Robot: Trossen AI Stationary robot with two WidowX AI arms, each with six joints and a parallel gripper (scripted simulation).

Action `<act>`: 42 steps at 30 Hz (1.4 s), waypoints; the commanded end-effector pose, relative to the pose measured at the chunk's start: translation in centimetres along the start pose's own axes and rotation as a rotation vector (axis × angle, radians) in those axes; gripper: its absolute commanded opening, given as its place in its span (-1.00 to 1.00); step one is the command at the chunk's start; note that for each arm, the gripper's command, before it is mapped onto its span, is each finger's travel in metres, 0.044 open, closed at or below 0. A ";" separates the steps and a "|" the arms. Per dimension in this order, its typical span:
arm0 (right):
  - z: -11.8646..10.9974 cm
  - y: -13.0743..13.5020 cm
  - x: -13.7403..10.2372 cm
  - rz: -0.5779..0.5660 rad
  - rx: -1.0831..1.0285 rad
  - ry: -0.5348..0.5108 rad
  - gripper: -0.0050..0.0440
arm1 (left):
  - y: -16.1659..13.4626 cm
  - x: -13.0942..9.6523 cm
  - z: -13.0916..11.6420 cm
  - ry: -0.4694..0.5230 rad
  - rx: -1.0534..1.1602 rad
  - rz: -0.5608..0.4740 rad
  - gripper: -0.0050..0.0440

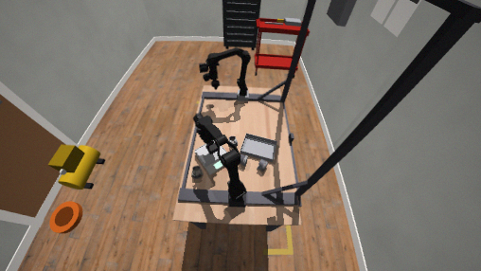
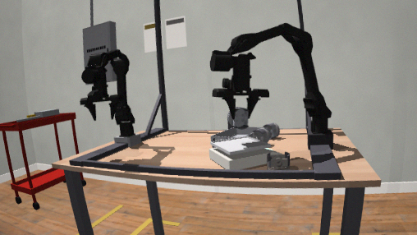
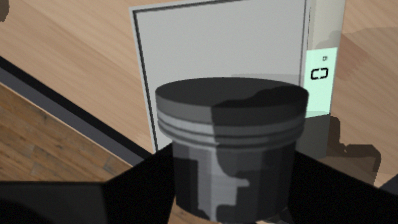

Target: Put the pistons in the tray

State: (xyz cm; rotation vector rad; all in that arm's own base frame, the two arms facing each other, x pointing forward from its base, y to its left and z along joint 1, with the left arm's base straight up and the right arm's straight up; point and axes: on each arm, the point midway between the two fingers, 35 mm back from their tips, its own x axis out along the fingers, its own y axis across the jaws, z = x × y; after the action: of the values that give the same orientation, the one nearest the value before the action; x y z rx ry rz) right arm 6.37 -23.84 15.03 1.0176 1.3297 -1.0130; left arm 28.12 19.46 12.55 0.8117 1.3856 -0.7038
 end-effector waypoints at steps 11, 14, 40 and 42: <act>0.5 0.0 -0.8 0.002 0.001 -0.032 0.84 | 0.9 -4.3 0.1 -0.002 -0.011 0.085 -0.15; 0.5 0.0 -0.8 0.002 0.001 -0.032 0.84 | 0.9 -4.5 0.2 -0.001 -0.013 0.089 -0.15; 0.5 0.0 -0.8 0.002 0.001 -0.032 0.84 | -4.5 -3.6 1.0 0.011 -0.598 0.052 -0.15; 0.5 0.0 -0.8 0.002 0.001 -0.032 0.84 | -4.5 -3.4 1.0 0.015 -0.652 0.042 -0.15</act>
State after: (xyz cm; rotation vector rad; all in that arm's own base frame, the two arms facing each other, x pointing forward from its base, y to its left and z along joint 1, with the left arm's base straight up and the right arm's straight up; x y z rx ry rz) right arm 6.37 -23.84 15.03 1.0176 1.3297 -1.0130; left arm 24.14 15.77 13.82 0.3583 1.5155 -0.2806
